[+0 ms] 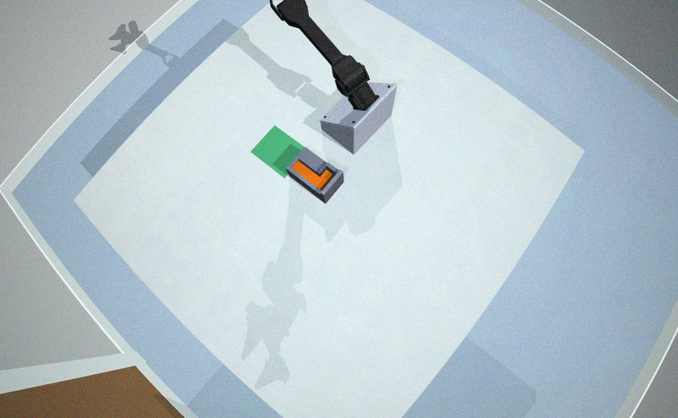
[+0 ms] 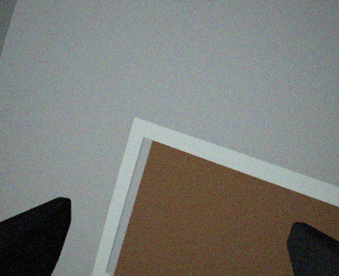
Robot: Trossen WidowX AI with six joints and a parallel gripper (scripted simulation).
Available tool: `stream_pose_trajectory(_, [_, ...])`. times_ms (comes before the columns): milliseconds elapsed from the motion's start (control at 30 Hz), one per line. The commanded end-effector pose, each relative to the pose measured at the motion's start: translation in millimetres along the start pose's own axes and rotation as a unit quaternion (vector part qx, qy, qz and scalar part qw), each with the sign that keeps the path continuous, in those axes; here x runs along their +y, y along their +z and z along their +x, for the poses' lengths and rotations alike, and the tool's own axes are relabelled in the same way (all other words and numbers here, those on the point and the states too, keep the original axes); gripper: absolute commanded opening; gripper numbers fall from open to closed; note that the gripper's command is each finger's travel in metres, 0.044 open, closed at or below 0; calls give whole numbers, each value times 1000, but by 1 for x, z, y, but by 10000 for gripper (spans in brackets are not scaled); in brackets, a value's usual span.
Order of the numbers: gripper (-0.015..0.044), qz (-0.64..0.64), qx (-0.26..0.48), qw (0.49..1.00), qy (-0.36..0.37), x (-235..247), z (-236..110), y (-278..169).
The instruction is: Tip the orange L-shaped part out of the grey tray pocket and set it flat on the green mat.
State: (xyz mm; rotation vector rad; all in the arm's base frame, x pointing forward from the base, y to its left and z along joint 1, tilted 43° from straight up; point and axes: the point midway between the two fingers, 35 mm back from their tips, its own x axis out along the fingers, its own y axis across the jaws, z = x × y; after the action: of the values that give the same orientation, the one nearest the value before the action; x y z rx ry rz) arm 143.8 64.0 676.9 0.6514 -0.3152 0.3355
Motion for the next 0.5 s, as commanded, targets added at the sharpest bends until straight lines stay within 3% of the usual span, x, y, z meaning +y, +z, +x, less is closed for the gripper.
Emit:
stream_pose_trajectory(0, [374, -4, 2, 1000, 0, 1, 1, -3])
stream_pose_trajectory(233, [190, -54, 37, 998, -6, 18, 23, -66])
stream_pose_trajectory(467, [180, -161, 106, 981, -32, 13, 56, -163])
